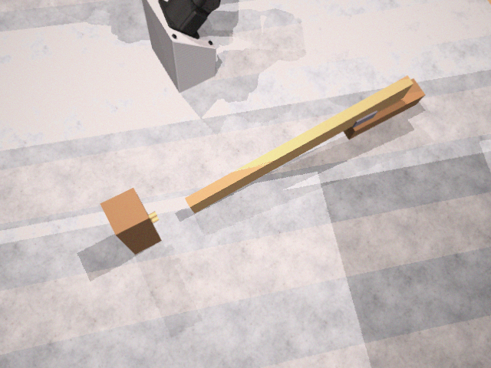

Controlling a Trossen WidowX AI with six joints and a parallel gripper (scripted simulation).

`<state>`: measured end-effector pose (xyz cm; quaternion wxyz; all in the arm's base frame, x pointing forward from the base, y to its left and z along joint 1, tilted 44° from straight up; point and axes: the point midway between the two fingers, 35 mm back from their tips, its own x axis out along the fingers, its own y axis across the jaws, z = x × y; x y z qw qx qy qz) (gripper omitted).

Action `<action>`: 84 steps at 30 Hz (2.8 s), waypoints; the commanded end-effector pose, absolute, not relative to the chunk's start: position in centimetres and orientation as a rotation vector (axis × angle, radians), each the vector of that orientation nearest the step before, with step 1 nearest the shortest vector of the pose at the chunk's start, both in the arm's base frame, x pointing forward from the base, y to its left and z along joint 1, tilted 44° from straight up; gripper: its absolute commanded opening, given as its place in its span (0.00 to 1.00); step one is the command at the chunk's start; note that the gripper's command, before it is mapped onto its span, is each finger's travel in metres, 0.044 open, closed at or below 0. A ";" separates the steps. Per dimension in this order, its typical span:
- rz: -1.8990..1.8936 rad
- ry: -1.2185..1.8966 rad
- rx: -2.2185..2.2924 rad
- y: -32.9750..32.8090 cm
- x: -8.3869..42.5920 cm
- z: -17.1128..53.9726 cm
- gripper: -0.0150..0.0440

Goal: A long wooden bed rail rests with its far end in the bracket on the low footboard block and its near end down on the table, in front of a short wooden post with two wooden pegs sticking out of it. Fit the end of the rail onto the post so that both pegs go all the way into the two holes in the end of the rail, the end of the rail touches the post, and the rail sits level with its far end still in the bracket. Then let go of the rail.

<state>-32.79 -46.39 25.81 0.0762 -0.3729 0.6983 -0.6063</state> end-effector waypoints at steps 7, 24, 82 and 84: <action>-1.643 2.019 -1.158 -49.9 -28.4 23.7 1.00; -0.896 1.638 -1.285 -56.6 -5.2 13.5 1.00; 1.687 0.568 -0.723 4.8 26.9 -2.6 1.00; 1.687 0.568 -0.723 4.8 26.9 -2.6 1.00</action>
